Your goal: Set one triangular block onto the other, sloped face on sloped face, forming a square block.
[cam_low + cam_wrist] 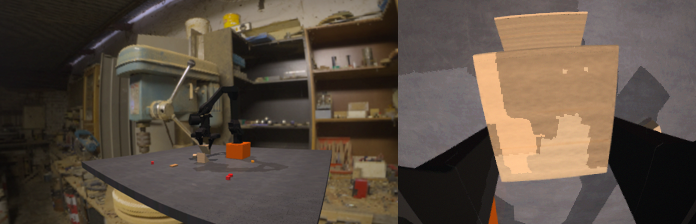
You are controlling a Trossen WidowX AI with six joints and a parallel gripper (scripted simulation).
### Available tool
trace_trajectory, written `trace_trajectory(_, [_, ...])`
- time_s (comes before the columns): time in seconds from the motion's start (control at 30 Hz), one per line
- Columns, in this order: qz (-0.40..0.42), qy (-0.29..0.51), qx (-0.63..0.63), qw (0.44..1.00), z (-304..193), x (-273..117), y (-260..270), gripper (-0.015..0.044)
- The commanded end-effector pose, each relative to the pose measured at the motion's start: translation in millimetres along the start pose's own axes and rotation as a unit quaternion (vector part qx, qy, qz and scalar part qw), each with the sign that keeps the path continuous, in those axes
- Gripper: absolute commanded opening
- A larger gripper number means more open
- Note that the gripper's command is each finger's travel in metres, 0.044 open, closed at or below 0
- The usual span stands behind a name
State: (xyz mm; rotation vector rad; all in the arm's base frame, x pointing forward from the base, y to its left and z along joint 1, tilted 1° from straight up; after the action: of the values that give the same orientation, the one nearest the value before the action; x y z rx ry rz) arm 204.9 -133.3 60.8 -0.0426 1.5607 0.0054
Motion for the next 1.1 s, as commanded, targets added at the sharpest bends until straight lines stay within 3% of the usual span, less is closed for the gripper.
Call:
trace_trajectory(0.0, [0.001, 0.005, 0.001, 1.000, 5.1, 17.1, 1.3, 0.0000])
trace_trajectory(1.07, [-0.003, 0.008, 0.005, 1.000, 6.4, 19.5, -0.1, 0.0000])
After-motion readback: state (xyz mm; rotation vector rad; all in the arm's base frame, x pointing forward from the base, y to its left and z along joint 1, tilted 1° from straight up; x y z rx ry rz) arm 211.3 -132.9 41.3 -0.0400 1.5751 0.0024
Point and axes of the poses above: the point midway between the two fingers, 35 mm back from their tips, its own x axis out along the fingers, its own y axis across the jaws, z = x × y, the point moved 4 cm from there along -x, back along the fingers, and after that the axes turned 3 degrees about x, right-handed, at the moved point
